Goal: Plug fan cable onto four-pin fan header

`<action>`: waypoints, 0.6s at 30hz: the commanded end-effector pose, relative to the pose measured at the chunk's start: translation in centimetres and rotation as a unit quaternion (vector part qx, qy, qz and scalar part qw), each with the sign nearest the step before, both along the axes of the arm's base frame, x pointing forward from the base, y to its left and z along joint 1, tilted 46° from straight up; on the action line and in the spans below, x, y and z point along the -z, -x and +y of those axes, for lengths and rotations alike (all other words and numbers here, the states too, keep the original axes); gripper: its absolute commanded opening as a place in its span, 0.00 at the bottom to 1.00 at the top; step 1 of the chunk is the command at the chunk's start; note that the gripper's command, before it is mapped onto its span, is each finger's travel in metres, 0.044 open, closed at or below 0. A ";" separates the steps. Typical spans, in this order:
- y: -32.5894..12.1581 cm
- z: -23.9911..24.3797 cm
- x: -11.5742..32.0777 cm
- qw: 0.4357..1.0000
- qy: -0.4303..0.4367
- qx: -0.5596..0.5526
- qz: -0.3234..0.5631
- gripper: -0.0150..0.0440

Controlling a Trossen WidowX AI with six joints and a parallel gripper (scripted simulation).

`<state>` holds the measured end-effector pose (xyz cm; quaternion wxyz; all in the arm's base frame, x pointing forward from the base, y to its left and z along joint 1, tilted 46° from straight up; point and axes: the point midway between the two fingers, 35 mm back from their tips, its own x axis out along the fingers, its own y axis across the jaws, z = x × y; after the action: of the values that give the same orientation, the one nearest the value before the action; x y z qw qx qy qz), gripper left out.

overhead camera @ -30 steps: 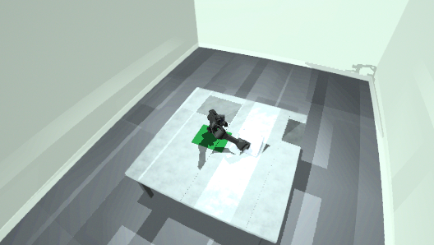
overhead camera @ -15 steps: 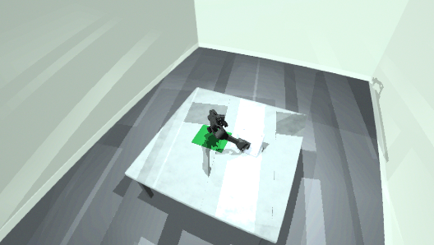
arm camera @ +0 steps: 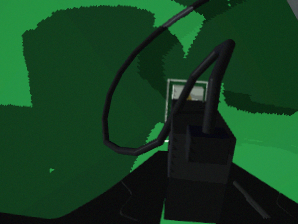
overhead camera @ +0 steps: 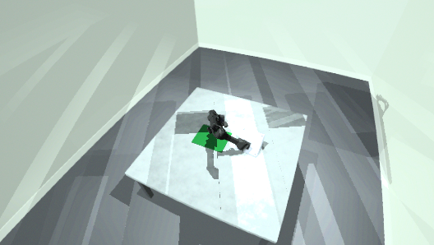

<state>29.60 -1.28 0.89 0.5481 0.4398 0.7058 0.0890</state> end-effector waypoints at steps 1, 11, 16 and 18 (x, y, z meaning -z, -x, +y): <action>0.0 0.0 0.1 1.000 0.000 0.000 0.001 0.25; -0.2 0.2 0.3 1.000 0.000 -0.001 0.000 0.25; -0.2 0.2 0.4 1.000 0.000 -0.001 0.000 0.25; -0.2 0.3 0.4 1.000 0.000 -0.001 0.000 0.25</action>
<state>29.75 -1.05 0.56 0.5484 0.4376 0.7068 0.0906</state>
